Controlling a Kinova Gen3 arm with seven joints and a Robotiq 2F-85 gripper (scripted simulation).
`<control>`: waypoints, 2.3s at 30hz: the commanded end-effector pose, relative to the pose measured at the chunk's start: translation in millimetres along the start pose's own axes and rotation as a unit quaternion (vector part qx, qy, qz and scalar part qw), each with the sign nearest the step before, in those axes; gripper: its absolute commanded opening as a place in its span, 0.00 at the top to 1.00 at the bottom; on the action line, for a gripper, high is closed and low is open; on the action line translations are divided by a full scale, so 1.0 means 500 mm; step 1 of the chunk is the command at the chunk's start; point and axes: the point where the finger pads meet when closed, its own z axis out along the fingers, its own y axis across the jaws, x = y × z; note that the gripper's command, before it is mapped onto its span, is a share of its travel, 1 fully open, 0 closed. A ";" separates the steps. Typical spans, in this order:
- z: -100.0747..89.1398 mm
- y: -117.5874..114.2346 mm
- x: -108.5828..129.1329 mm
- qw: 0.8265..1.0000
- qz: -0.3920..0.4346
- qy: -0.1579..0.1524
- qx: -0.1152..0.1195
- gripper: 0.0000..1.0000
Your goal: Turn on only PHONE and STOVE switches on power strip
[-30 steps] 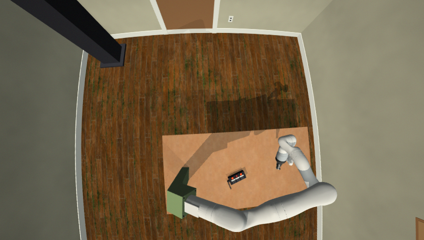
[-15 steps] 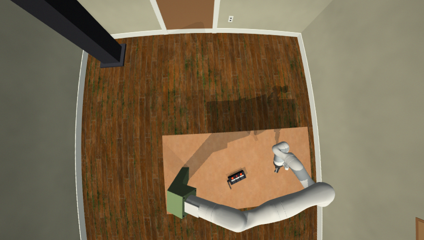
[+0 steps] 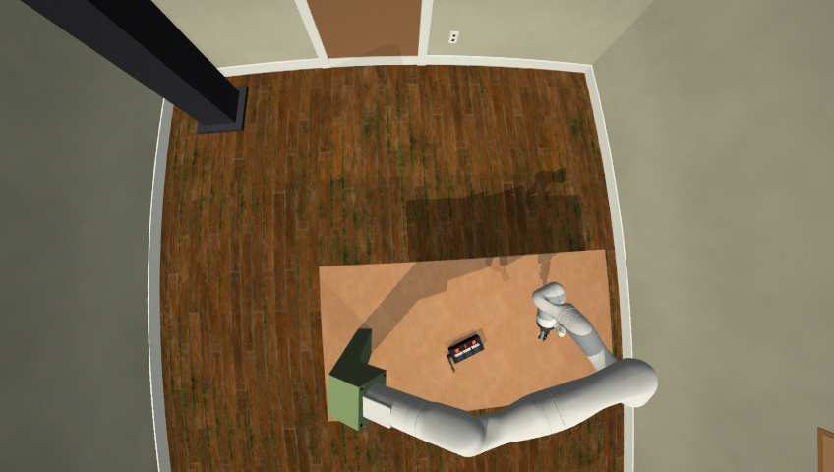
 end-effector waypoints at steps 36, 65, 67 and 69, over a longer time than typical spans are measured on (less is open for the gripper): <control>0.076 -0.002 -0.027 0.998 0.033 0.005 0.055 1.00; 0.129 0.004 -0.072 0.992 0.060 -0.016 0.108 1.00; 0.129 0.004 -0.072 0.992 0.060 -0.016 0.108 1.00; 0.129 0.004 -0.072 0.992 0.060 -0.016 0.108 1.00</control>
